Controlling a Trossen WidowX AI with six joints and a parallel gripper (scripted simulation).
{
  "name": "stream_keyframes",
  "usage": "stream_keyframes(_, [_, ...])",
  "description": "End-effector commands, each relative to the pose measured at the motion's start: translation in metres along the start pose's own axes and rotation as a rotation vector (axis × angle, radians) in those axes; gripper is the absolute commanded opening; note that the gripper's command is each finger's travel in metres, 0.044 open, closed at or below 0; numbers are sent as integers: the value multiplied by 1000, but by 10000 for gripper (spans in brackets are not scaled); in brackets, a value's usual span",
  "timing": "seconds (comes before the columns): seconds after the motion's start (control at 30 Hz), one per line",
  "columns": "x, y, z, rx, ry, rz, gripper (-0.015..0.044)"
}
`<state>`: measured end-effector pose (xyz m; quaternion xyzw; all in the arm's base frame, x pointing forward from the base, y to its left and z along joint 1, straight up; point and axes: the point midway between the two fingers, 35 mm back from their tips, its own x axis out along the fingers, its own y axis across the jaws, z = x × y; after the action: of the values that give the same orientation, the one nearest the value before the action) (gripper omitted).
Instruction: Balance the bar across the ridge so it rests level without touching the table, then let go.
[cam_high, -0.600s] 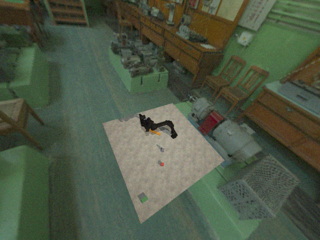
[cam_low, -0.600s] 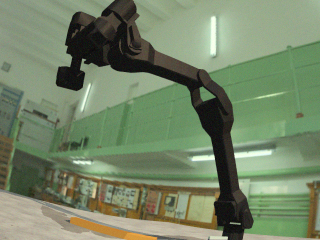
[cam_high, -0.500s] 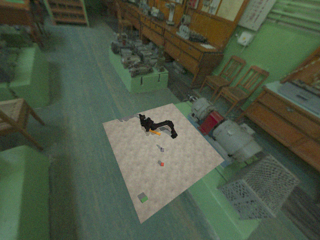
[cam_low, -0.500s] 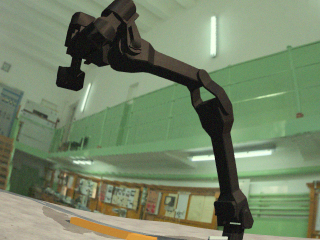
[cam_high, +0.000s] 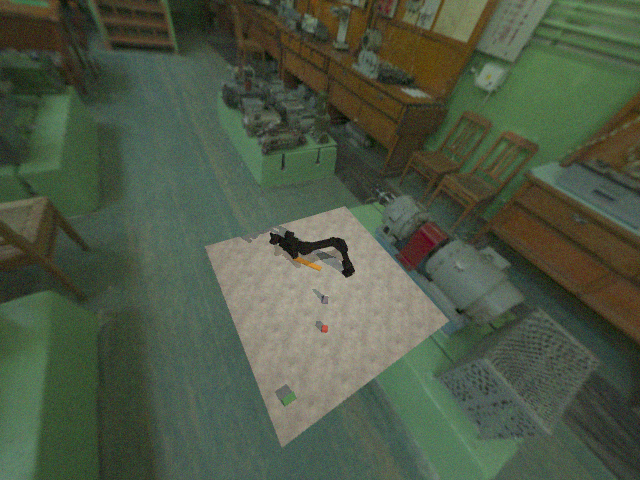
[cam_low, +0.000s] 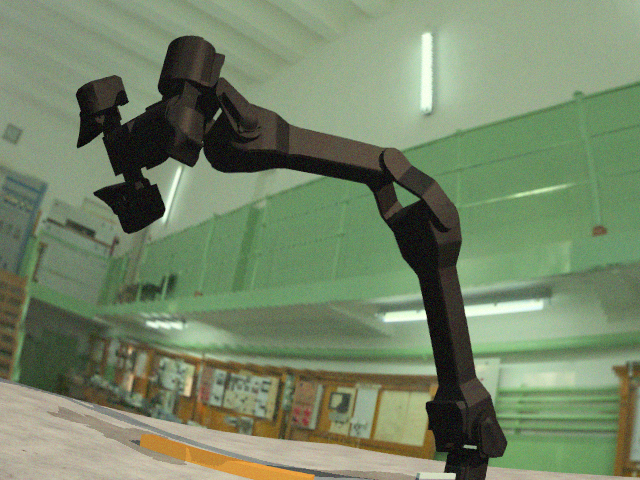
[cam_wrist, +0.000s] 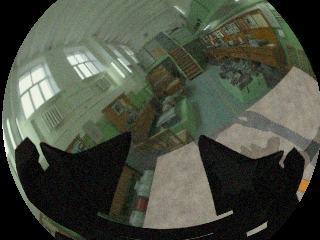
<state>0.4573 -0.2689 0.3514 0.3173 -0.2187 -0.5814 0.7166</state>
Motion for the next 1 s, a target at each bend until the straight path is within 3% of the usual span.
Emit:
stream_keyframes(0.0, [13,-24,-10,-199,114,-19,315])
stream_keyframes(0.53, [27,-119,-41,-692,513,-94,315])
stream_keyframes(0.97, [-6,-223,-50,-945,1009,-195,315])
